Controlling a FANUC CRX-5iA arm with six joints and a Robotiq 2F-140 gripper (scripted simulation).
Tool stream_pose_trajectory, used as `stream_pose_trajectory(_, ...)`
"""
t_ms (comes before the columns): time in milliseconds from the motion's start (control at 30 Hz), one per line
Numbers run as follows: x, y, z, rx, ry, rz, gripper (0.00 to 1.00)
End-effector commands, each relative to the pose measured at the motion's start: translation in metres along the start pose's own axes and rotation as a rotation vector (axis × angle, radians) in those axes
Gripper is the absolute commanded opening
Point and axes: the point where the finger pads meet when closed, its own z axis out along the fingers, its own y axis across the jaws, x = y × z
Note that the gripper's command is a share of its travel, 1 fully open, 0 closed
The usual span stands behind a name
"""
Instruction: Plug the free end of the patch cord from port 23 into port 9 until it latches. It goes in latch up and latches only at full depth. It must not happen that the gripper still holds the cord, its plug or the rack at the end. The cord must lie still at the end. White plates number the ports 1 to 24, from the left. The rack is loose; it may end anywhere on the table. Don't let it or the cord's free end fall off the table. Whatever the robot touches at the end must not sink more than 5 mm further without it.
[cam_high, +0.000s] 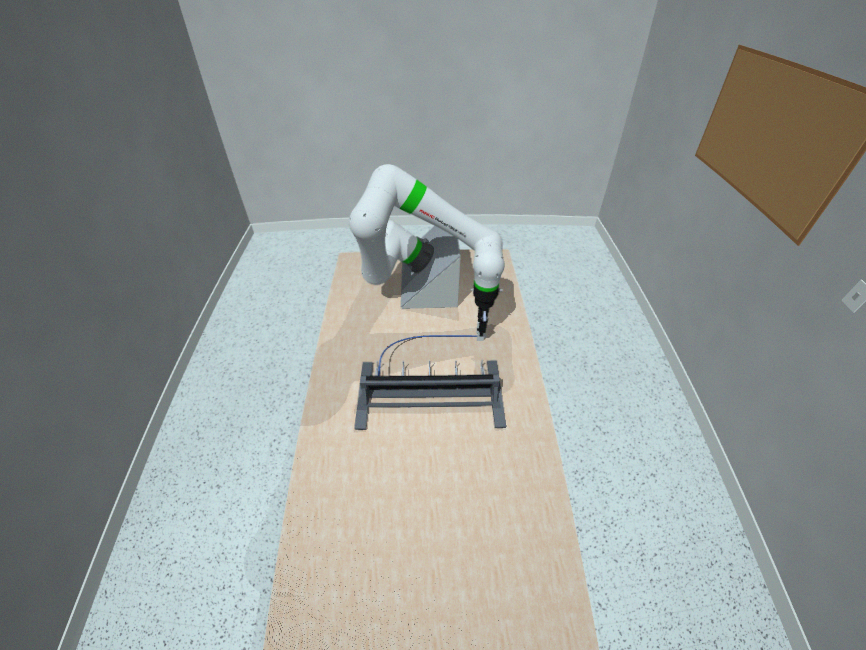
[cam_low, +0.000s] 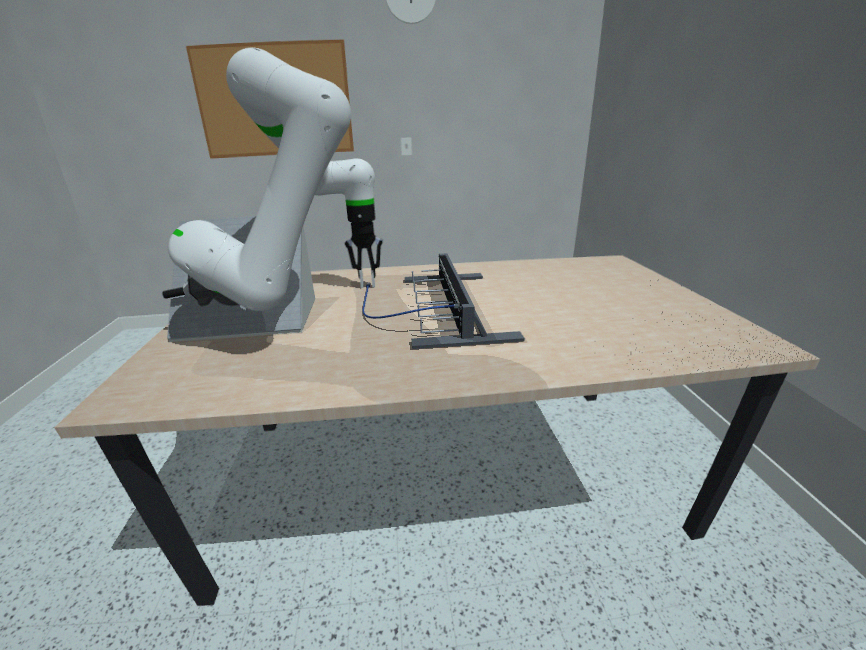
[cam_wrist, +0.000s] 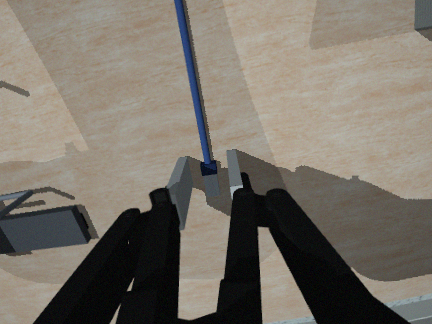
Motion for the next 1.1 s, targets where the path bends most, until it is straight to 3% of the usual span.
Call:
stream_pose_trajectory(0,-0.0002,-0.0001,-0.0002,0.000,0.000,0.000,0.22)
stream_pose_trajectory(767,-0.0002,-0.0001,-0.0002,0.000,0.000,0.000,0.22)
stream_pose_trajectory(800,-0.0002,-0.0001,-0.0002,0.000,0.000,0.000,0.00)
stream_pose_trajectory(1067,-0.0002,-0.0001,-0.0002,0.000,0.000,0.000,0.00)
